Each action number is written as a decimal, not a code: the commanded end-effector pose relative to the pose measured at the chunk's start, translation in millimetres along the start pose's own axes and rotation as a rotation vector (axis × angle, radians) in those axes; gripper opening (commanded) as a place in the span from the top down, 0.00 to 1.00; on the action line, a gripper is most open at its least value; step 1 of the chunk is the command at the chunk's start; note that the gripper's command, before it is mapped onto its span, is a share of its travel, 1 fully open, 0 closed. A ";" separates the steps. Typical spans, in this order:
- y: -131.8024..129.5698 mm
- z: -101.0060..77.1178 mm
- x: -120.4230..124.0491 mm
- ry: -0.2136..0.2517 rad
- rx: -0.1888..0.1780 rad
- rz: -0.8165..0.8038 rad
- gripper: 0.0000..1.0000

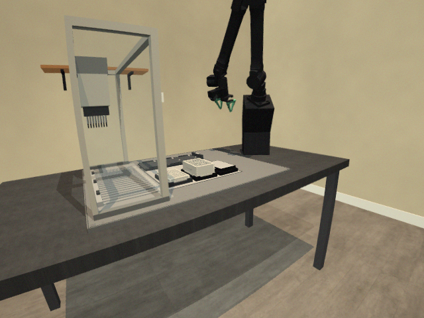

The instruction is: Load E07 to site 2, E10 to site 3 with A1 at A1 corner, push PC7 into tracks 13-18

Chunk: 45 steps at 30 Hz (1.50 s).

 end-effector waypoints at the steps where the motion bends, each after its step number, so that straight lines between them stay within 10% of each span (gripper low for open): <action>1: -2.2 -1.2 -0.9 -0.003 0.005 0.001 0.00; 17: -2.2 -1.2 -0.9 -0.003 0.005 0.001 0.00; 19: -24.1 -16.0 -31.7 -0.066 0.076 0.000 0.00; 45: 10.0 -42.0 -154.0 -0.168 0.043 0.024 0.00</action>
Point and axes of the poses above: the point where the finger pads meet when closed, its own z axis out along the fingers, its own y axis across the jaws, x = y × z, the point moved 1 cm from there along -z, back along the fingers, and after that the axes turned 11 degrees about z, right-handed, at the moved point
